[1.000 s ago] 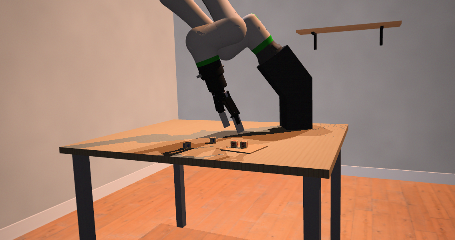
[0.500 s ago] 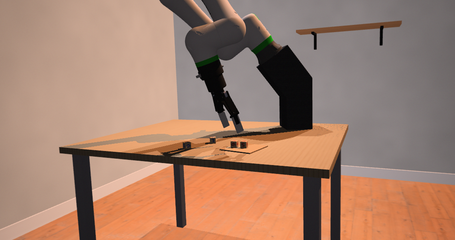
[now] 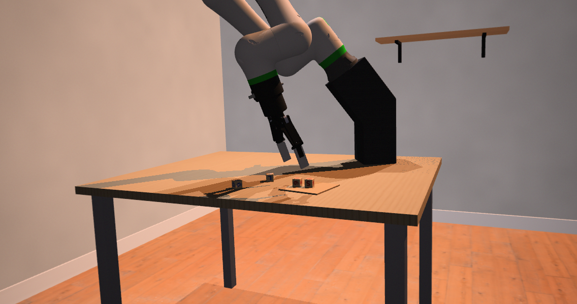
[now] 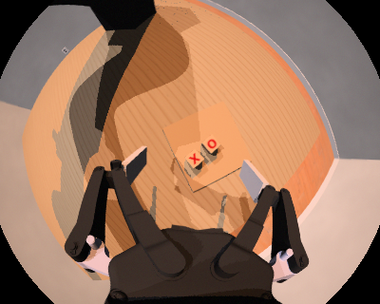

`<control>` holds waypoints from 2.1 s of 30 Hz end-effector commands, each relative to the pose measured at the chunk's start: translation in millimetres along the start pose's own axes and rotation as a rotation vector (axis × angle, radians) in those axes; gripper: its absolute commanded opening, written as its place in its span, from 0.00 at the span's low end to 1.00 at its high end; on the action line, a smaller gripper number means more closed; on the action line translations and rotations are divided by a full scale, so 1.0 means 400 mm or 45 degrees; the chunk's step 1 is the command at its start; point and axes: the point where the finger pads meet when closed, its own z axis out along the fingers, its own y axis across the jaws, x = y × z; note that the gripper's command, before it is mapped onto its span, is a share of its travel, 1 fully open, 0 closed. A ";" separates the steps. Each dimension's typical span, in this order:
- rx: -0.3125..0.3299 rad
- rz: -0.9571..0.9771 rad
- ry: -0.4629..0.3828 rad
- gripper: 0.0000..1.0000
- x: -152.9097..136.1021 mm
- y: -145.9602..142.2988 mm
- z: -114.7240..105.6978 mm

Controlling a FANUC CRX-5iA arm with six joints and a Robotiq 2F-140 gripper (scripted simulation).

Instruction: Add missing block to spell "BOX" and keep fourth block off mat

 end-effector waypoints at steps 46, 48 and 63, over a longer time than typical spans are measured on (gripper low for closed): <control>-0.011 0.815 0.037 1.00 -0.031 0.033 -0.242; -0.011 0.883 0.043 1.00 -0.030 0.036 -0.263; -0.006 1.391 0.112 1.00 -0.012 0.048 -0.431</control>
